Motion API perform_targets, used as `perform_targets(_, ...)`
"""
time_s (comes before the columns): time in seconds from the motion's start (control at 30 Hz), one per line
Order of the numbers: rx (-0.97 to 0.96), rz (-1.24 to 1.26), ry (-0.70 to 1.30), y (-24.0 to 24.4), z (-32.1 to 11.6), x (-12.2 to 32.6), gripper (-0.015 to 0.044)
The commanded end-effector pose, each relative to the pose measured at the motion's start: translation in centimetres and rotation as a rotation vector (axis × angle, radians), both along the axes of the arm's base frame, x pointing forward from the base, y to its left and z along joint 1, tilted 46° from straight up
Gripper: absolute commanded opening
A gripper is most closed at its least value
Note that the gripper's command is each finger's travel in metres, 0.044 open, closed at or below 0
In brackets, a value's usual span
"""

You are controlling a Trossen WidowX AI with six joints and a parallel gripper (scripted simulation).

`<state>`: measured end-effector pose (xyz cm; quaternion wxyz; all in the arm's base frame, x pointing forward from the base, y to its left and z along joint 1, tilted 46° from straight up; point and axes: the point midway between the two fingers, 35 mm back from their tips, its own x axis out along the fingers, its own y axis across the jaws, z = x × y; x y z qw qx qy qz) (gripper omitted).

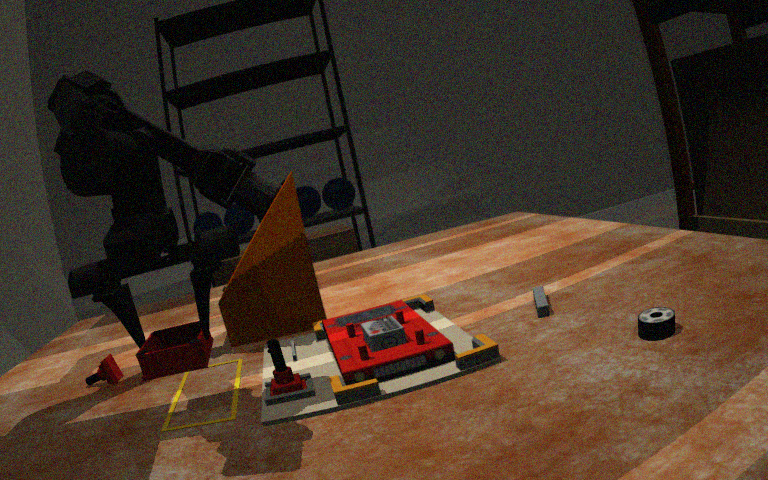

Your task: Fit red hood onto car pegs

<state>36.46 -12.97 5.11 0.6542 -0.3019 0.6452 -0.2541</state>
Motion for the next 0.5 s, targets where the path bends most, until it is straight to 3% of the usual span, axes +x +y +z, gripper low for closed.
perform_targets(0.0,0.000,0.002,0.011,-1.3,-1.5,-0.1,0.0000)
perform_targets(0.3,-0.005,0.003,0.012,-4.1,-4.0,-0.2,0.0000)
perform_targets(0.47,-0.006,-0.011,0.018,-4.0,-3.8,-0.4,0.0131)
